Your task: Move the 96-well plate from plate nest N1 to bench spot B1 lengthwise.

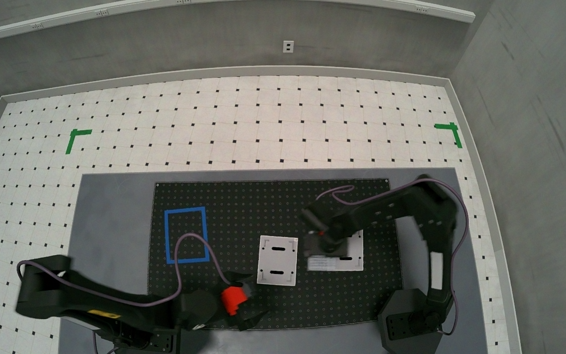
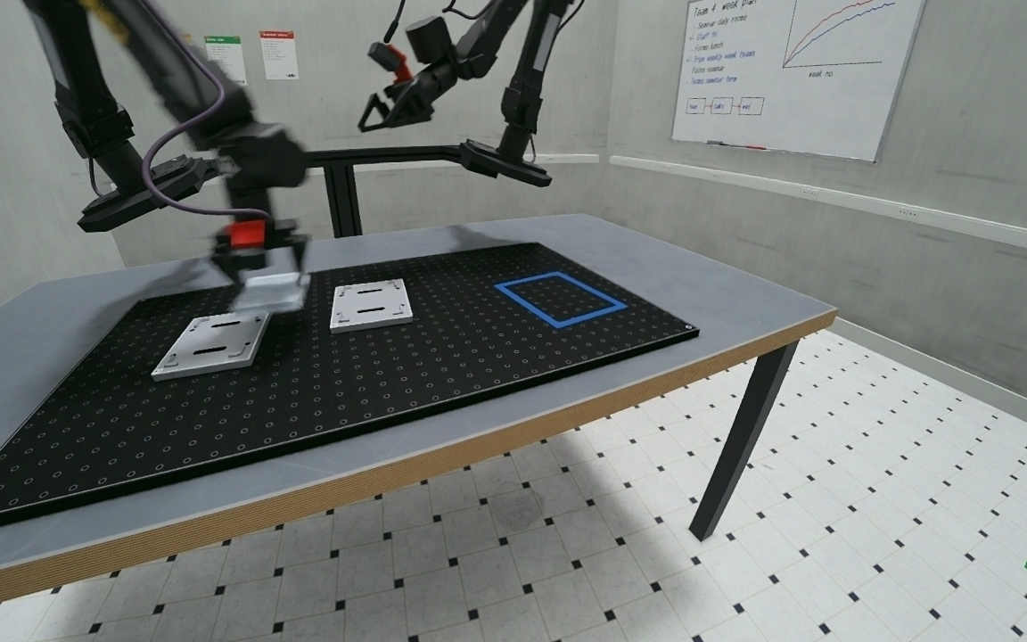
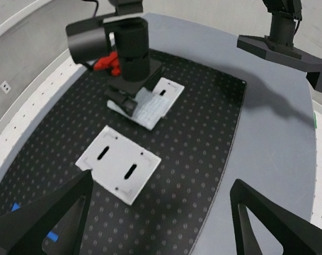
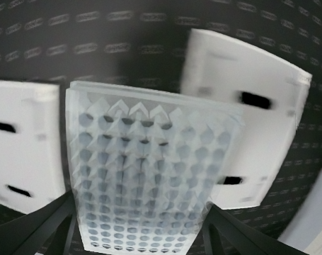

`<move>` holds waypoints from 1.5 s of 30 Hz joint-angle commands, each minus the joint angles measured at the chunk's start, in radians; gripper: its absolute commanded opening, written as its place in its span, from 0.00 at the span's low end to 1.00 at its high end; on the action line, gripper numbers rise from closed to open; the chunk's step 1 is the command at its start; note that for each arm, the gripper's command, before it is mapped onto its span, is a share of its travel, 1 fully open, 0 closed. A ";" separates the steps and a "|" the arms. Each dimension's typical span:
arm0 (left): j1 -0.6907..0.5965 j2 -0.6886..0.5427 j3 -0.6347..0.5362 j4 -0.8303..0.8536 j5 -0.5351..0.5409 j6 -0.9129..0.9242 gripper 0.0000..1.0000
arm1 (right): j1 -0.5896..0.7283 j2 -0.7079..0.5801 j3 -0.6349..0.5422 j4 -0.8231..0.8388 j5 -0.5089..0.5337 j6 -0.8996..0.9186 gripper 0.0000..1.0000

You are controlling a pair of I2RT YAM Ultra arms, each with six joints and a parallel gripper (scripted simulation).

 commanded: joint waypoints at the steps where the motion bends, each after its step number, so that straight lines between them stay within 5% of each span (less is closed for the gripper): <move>1: -0.033 -0.100 -0.028 -0.199 -0.075 -0.067 1.00 | 0.058 0.048 0.084 -0.081 -0.013 0.102 0.79; 17: -0.153 -0.730 -0.021 -0.917 -0.236 -0.266 1.00 | 0.234 0.350 0.576 -0.309 -0.036 0.261 0.79; 25: -0.204 -0.836 0.008 -1.065 -0.247 -0.330 1.00 | 0.238 0.363 0.613 -0.311 -0.028 0.257 0.79; 45: -0.218 -0.834 0.019 -1.102 -0.258 -0.356 1.00 | 0.223 0.385 0.604 -0.286 -0.027 0.248 0.79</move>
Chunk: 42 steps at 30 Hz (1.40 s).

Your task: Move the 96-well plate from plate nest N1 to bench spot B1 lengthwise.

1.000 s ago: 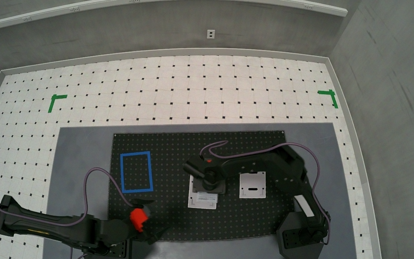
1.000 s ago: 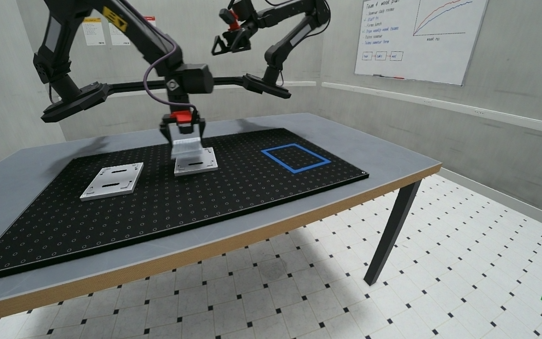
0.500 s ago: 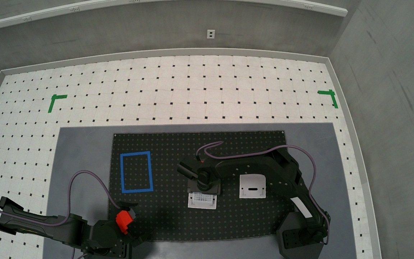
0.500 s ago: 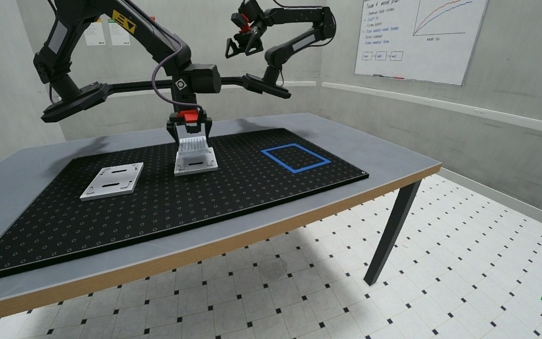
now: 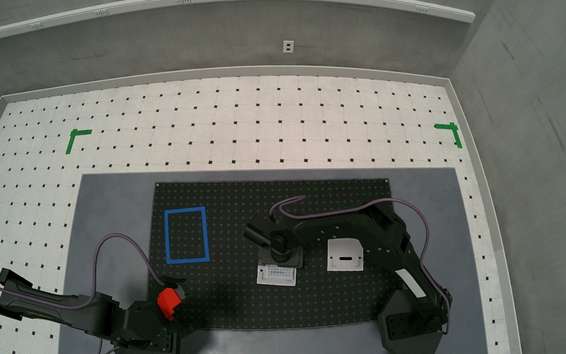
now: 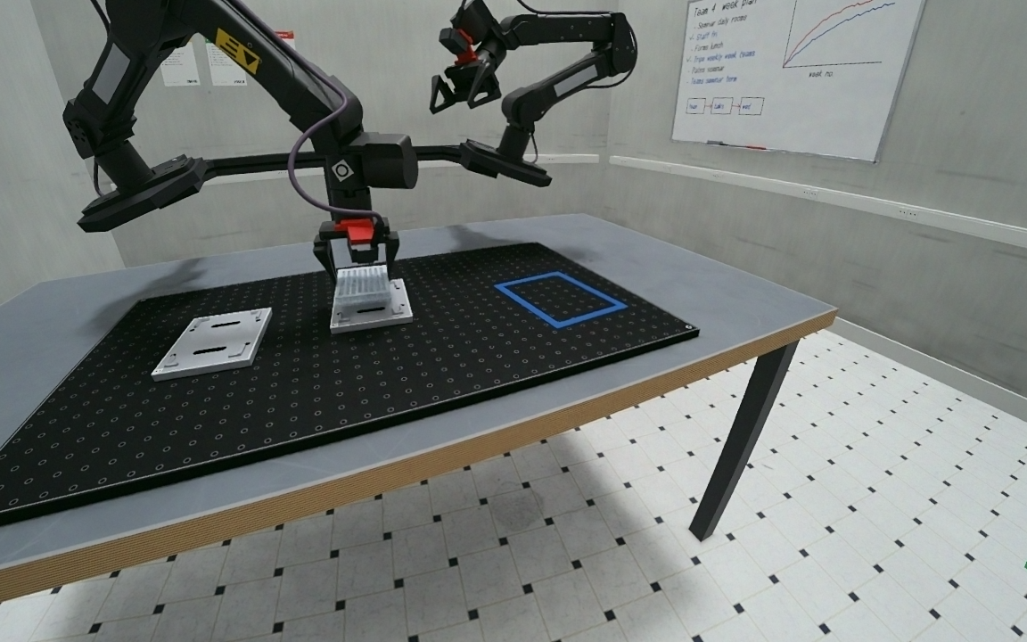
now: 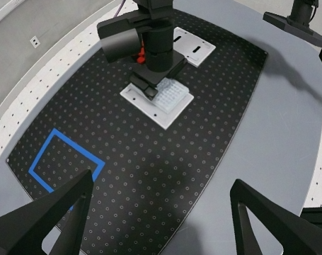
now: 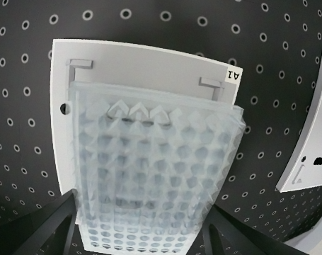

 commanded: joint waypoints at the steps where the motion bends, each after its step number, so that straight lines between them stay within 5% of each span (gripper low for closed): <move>1: -0.008 -0.016 0.033 -0.015 -0.015 -0.009 1.00 | 0.009 -0.013 0.018 0.001 0.003 0.000 0.79; 42: -0.009 -0.016 0.033 -0.016 -0.015 -0.009 1.00 | -0.012 0.041 0.015 0.073 0.016 -0.027 0.79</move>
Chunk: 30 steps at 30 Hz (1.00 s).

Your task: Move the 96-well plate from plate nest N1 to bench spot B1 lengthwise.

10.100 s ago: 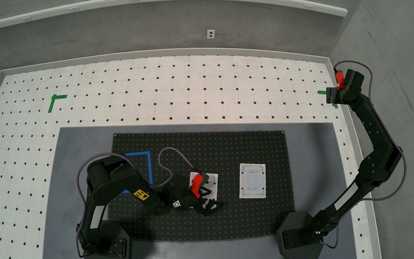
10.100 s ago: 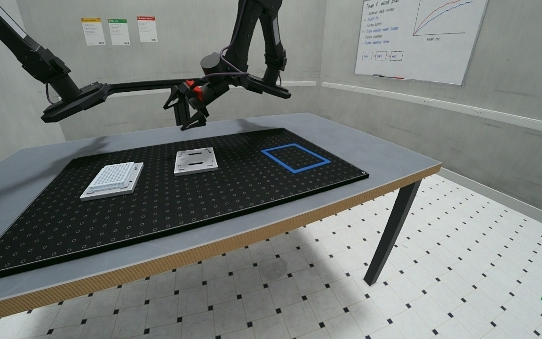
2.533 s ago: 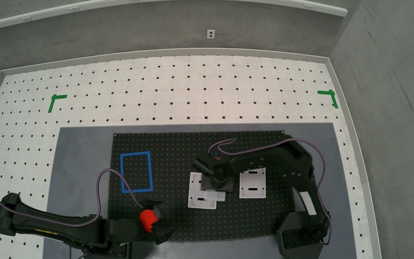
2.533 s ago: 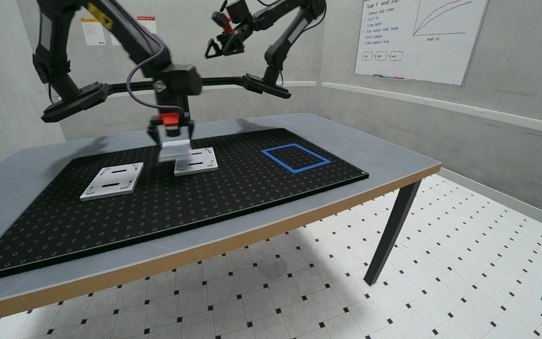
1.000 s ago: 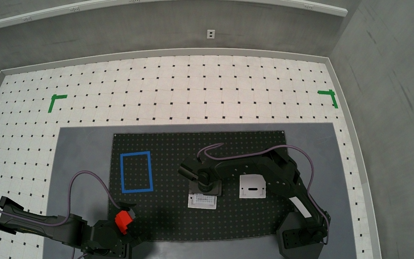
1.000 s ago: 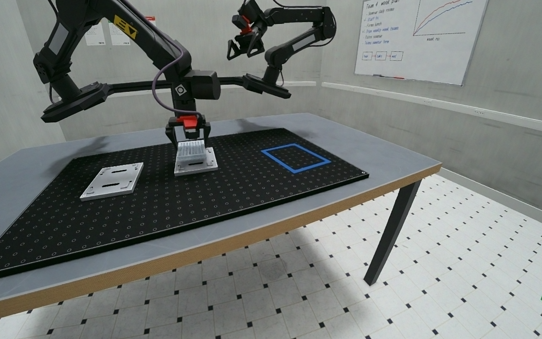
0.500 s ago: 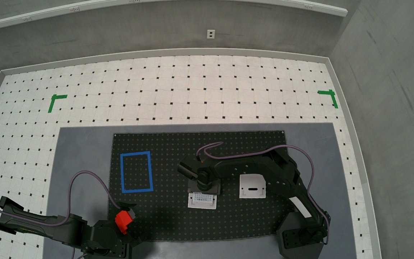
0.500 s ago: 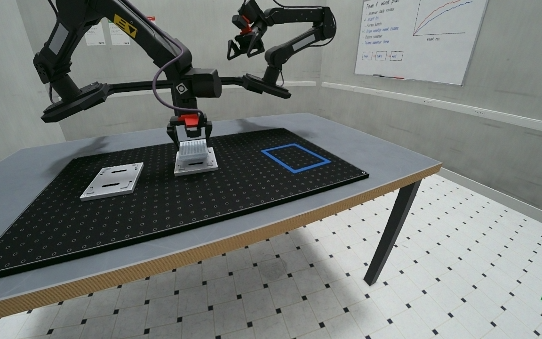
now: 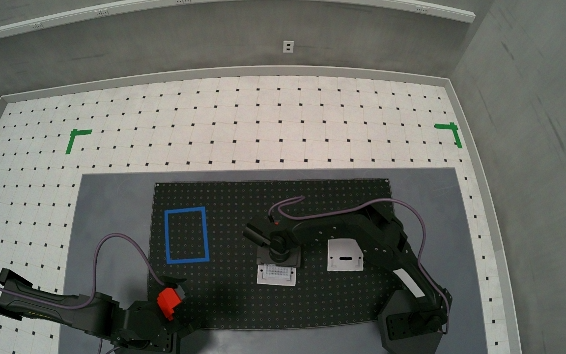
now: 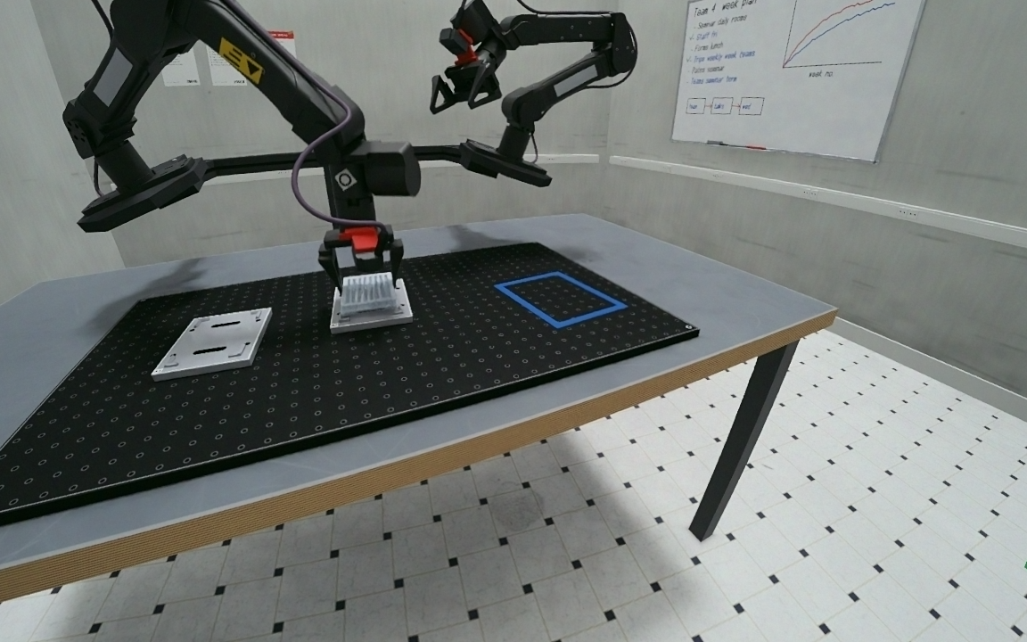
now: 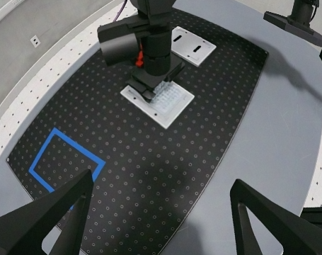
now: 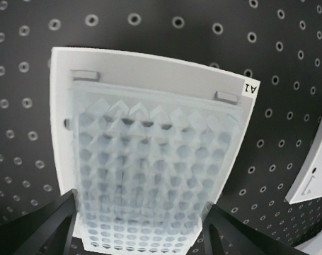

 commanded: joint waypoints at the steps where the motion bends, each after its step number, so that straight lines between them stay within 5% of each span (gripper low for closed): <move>1: -0.009 -0.016 0.033 -0.012 -0.014 -0.006 1.00 | 0.006 0.011 0.005 0.030 0.013 -0.012 0.79; 30: -0.009 -0.016 0.033 -0.012 -0.014 -0.006 1.00 | 0.012 -0.041 -0.036 -0.007 -0.006 0.000 0.79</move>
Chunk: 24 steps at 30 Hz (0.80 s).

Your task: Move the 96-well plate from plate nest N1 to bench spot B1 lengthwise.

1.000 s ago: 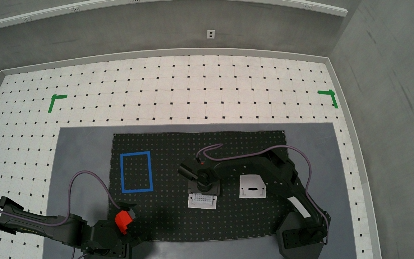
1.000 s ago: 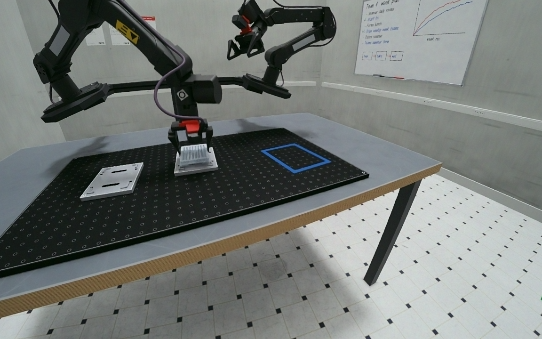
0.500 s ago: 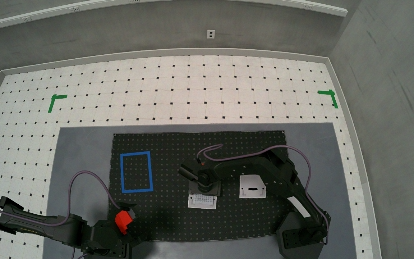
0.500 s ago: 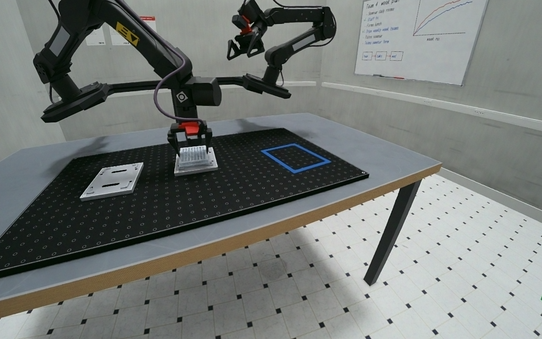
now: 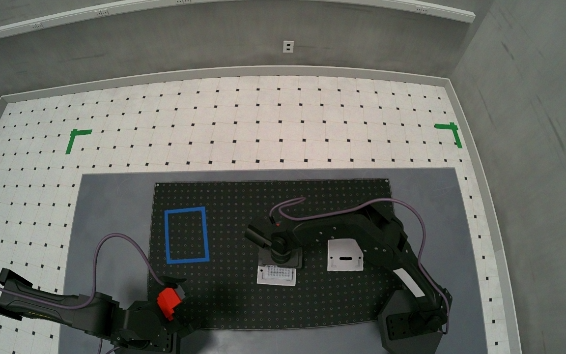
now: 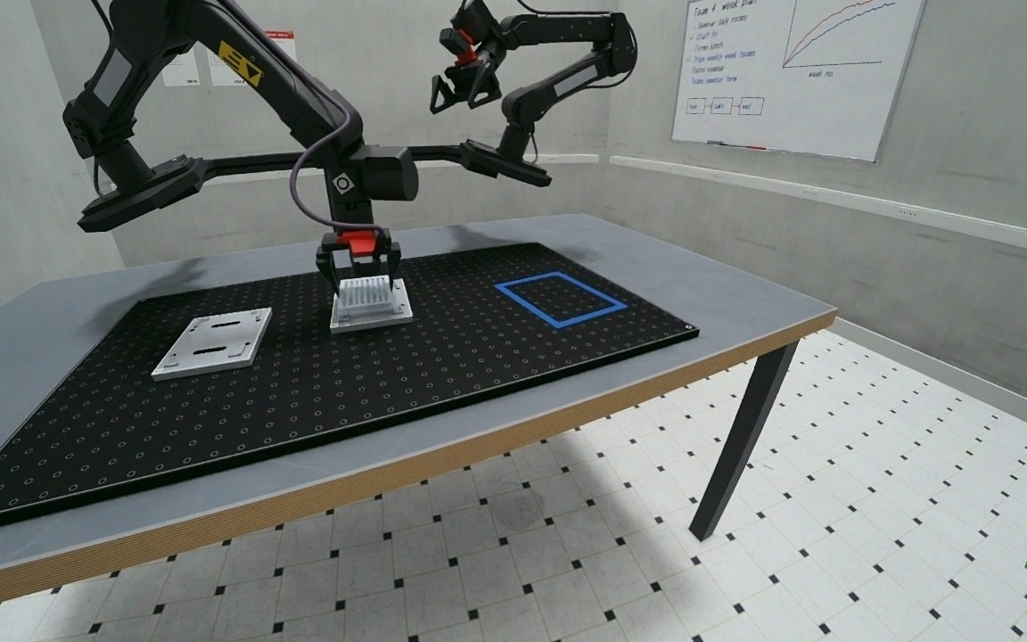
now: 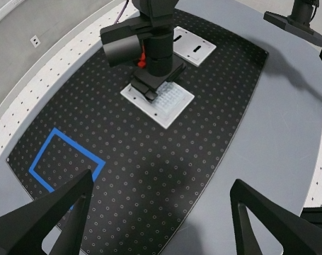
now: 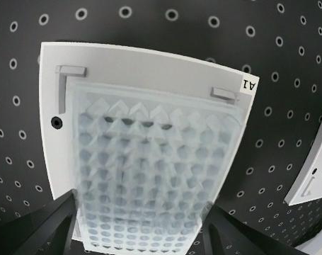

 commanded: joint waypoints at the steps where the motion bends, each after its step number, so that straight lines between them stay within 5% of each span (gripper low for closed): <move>1: -0.009 -0.016 0.033 -0.012 -0.014 -0.006 1.00 | 0.015 -0.039 -0.014 -0.019 -0.009 0.006 0.79; 24: -0.009 -0.016 0.033 -0.012 -0.014 -0.006 1.00 | 0.017 -0.042 0.007 -0.030 -0.011 0.014 0.79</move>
